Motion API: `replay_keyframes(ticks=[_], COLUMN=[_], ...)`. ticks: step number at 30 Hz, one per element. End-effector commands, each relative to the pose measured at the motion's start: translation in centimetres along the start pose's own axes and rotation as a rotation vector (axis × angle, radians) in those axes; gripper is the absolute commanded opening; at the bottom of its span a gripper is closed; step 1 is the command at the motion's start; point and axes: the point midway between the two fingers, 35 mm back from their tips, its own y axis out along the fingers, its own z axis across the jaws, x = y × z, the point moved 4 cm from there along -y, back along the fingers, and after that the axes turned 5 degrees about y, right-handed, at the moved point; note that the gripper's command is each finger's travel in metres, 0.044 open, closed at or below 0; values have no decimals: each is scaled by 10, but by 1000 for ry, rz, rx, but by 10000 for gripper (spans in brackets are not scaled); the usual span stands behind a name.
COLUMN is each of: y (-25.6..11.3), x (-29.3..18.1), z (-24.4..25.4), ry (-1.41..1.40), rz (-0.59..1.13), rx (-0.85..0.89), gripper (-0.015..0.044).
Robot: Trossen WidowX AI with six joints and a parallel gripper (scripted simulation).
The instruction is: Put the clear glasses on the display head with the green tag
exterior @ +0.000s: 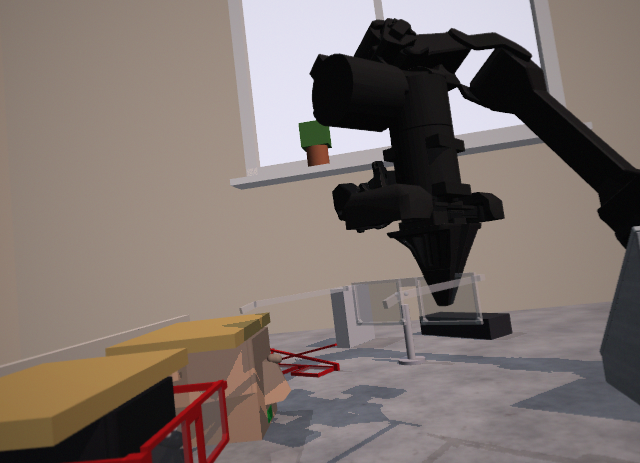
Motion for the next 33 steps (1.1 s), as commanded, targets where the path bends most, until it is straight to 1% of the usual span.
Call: replay_keyframes(ticks=[1,33], y=[6,38], x=[-1,1], z=[-1,1], ry=[-10,-10], rz=[-2,-3], rx=[-9,-8], gripper=[0,0])
